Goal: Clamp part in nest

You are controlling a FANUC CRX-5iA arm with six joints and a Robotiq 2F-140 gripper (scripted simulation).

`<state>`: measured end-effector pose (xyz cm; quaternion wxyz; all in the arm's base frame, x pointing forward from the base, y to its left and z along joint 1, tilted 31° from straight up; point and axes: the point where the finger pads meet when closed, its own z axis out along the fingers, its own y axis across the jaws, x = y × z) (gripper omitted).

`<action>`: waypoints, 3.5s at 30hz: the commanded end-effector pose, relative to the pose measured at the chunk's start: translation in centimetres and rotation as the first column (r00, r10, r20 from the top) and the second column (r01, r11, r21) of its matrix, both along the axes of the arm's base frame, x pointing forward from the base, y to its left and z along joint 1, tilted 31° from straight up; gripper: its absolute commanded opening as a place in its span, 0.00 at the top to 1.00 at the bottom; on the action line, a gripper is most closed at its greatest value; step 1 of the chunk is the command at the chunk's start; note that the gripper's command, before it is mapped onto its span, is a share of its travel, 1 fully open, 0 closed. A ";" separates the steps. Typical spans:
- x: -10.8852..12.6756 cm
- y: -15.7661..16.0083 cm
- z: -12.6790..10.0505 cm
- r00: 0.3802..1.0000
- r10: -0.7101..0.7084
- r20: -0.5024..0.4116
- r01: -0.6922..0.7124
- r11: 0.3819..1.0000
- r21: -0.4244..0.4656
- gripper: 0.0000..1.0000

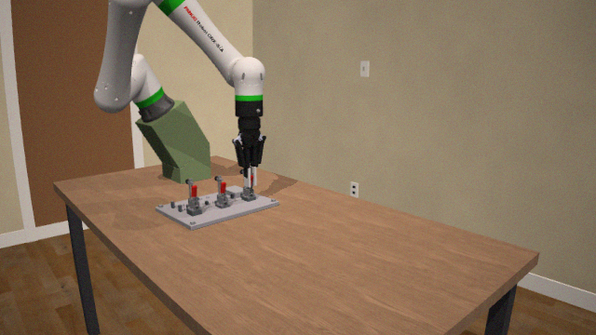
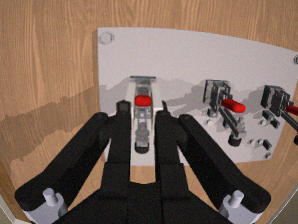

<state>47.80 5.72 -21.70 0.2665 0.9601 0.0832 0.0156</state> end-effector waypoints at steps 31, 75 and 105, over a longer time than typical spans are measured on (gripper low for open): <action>2.8 0.0 -0.8 1.000 0.001 0.001 -0.001 1.000 0.000 1.00; 4.6 -0.8 -2.8 1.000 0.001 0.001 -0.001 1.000 0.000 1.00; 4.7 -0.9 -2.9 1.000 0.001 0.001 -0.001 1.000 0.000 1.00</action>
